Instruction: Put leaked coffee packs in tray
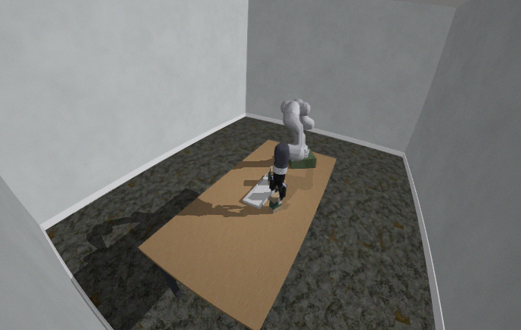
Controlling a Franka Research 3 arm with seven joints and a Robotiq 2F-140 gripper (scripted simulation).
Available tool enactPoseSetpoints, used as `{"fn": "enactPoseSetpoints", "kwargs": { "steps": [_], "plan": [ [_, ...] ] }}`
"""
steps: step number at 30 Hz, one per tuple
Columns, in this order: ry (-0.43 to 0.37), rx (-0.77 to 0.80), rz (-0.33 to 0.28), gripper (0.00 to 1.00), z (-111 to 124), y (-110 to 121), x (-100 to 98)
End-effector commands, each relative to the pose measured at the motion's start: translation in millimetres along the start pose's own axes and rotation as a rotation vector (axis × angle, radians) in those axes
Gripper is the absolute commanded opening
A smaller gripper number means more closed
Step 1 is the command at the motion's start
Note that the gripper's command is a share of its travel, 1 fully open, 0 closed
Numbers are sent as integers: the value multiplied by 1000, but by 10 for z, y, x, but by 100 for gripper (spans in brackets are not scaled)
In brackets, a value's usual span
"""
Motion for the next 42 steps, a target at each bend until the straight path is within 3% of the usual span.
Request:
{"fn": "enactPoseSetpoints", "kwargs": {
  "steps": [1, 29, 32, 37, 42],
  "plan": [
    [-1, 8, 1, 53, 1, -2, 10],
    [-1, 8, 1, 53, 1, -2, 6],
    [-1, 8, 1, 53, 1, -2, -182],
    [-1, 8, 1, 53, 1, -3, -782],
    [-1, 8, 1, 53, 1, -3, -825]
  ]
}}
Point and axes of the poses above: the point where the finger pads meet when closed, its own x axis out along the fingers, its own y axis across the jaws, z = x × y, the point moved 6 cm from there along -x, back along the fingers, and after that the axes turned 1 degree about -x, right-handed, at the moved point
